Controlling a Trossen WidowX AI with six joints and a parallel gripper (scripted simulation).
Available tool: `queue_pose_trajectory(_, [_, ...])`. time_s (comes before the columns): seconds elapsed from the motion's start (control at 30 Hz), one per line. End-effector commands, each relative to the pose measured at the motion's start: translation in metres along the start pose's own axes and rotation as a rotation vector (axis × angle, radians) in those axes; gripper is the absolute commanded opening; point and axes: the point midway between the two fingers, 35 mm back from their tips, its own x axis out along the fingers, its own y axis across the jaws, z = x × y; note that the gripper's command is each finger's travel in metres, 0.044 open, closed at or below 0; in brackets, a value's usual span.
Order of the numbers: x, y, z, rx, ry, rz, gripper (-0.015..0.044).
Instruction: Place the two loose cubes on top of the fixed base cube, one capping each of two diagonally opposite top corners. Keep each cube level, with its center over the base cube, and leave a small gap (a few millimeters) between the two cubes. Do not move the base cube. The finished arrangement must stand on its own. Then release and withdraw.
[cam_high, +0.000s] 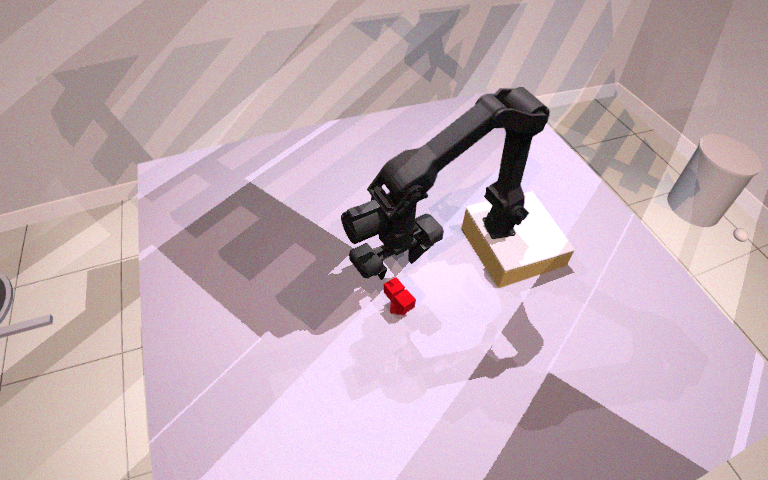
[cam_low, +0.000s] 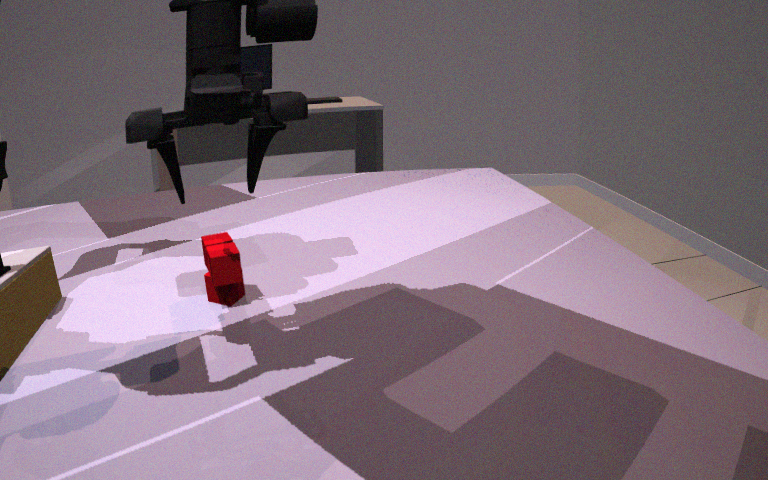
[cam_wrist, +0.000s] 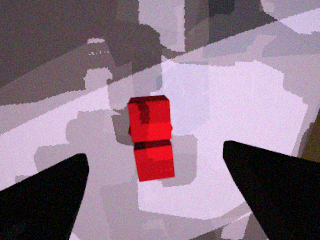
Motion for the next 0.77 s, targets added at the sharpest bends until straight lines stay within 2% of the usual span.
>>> queue_pose_trajectory(0.0, [-0.005,0.0,0.0,-0.002,0.0,0.003,0.04])
queue_pose_trajectory(0.1, [-0.002,0.001,-0.01,-0.001,0.001,0.002,0.04])
queue_pose_trajectory(0.4, [-0.006,-0.019,-0.135,-0.003,0.012,0.001,0.04])
queue_pose_trajectory(0.73, [-0.006,-0.023,-0.144,0.0,0.012,0.0,0.04])
